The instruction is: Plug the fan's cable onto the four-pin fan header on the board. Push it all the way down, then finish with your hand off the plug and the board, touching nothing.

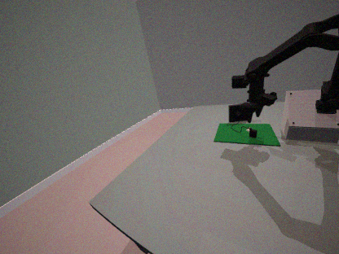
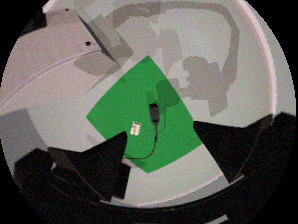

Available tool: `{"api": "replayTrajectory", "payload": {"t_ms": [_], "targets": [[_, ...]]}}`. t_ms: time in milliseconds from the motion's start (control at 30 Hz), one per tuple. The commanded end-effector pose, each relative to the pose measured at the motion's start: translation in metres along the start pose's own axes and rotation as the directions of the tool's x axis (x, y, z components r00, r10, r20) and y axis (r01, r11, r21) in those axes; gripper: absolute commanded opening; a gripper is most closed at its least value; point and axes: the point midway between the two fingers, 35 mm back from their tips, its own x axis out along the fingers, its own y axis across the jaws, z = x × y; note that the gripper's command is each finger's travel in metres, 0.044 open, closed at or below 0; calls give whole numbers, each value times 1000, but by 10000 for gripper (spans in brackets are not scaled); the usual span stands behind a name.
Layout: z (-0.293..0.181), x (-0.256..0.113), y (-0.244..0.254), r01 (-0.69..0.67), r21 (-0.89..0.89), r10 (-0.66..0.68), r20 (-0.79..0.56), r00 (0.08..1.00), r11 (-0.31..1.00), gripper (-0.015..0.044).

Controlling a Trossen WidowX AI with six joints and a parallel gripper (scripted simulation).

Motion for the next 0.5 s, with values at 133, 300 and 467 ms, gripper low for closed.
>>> {"api": "replayTrajectory", "payload": {"t_ms": [133,300,467], "targets": [[9,38,3,5,16,-5,25,1000,1000,440],[9,40,3,4,16,-5,25,1000,1000,440],[8,48,3,4,16,-4,25,1000,1000,440]]}}
